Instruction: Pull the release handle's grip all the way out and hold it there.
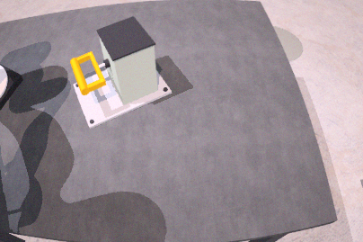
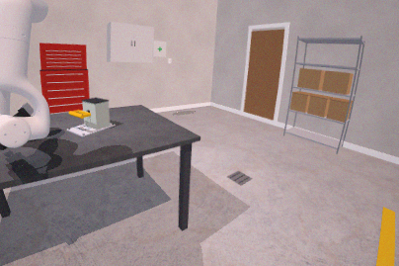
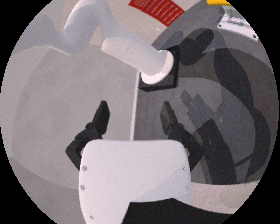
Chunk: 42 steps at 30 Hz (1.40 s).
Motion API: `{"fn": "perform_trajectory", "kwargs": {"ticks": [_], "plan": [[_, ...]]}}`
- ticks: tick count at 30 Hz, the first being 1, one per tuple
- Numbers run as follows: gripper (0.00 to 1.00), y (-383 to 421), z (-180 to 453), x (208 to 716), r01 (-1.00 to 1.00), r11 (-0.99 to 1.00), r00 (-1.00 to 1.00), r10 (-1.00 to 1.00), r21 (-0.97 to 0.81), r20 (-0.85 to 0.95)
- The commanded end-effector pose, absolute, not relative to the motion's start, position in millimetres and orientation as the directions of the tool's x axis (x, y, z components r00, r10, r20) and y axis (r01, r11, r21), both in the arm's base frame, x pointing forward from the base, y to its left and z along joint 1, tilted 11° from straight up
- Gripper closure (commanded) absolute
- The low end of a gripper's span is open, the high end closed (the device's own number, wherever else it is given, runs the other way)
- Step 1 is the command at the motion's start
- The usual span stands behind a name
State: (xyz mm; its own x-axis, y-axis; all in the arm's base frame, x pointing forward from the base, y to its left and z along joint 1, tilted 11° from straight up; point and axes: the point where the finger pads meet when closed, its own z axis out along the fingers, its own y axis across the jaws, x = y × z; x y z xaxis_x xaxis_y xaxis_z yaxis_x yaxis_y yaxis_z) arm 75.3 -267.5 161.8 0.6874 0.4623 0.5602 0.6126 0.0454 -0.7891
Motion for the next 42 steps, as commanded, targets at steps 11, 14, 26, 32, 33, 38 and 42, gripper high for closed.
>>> {"fn": "perform_trajectory", "kwargs": {"ticks": [11,14,26,32,33,38,42], "plan": [[0.00,-267.9,162.2,75.4,0.613,0.045,0.687,0.463,-0.789,0.560],[0.00,-267.9,162.2,75.4,0.613,0.045,0.687,0.463,-0.789,0.560],[0.00,-254.1,161.0,124.7,0.669,-0.005,0.534,0.699,-0.743,0.476],[0.00,-236.9,161.4,171.3,0.749,-0.016,0.355,0.855,-0.663,0.380],[0.00,-236.9,161.4,171.3,0.749,-0.016,0.355,0.855,-0.663,0.380],[0.00,-218.8,163.7,209.0,0.819,0.006,0.200,0.934,-0.574,0.295],[0.00,-198.5,167.5,242.3,0.875,0.051,0.064,0.974,-0.481,0.218]]}}
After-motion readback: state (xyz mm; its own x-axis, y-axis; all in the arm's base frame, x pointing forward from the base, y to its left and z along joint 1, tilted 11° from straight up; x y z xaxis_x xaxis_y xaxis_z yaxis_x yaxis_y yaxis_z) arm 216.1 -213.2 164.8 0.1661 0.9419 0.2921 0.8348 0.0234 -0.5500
